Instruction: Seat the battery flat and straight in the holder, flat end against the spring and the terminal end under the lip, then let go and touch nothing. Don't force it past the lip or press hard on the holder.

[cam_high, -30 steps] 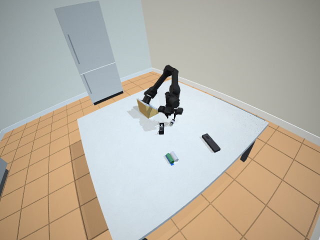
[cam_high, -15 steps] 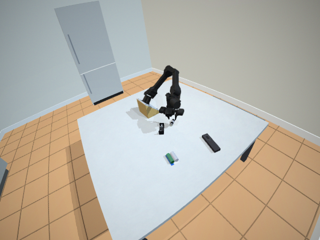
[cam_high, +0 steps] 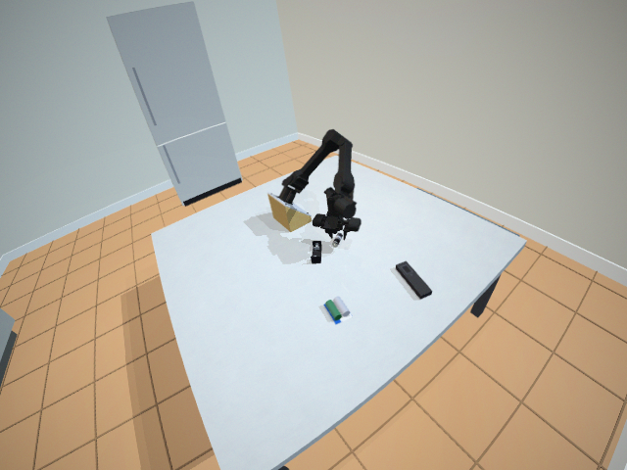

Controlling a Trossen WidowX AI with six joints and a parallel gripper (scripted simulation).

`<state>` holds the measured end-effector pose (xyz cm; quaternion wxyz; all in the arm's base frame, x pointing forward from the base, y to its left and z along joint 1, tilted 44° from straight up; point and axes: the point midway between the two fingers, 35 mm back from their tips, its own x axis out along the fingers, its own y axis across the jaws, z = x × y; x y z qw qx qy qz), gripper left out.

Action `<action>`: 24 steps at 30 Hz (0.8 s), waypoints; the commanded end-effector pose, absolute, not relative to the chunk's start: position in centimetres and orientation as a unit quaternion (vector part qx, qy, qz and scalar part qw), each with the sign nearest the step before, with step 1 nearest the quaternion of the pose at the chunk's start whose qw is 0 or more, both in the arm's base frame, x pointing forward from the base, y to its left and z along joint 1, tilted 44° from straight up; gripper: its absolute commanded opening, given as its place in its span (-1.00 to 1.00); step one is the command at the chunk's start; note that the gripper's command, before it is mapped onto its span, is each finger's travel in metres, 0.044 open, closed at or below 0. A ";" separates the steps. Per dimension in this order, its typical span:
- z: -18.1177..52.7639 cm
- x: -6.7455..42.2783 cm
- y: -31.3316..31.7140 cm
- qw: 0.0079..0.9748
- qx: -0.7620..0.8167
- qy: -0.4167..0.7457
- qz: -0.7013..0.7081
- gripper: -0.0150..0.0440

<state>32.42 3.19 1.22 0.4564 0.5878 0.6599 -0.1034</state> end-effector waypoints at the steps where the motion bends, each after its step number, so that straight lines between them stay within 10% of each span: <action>1: 0.5 32.1 3.9 0.448 0.590 0.663 -0.105 0.35; 24: 0.1 32.1 4.3 0.448 0.590 0.663 -0.105 -0.20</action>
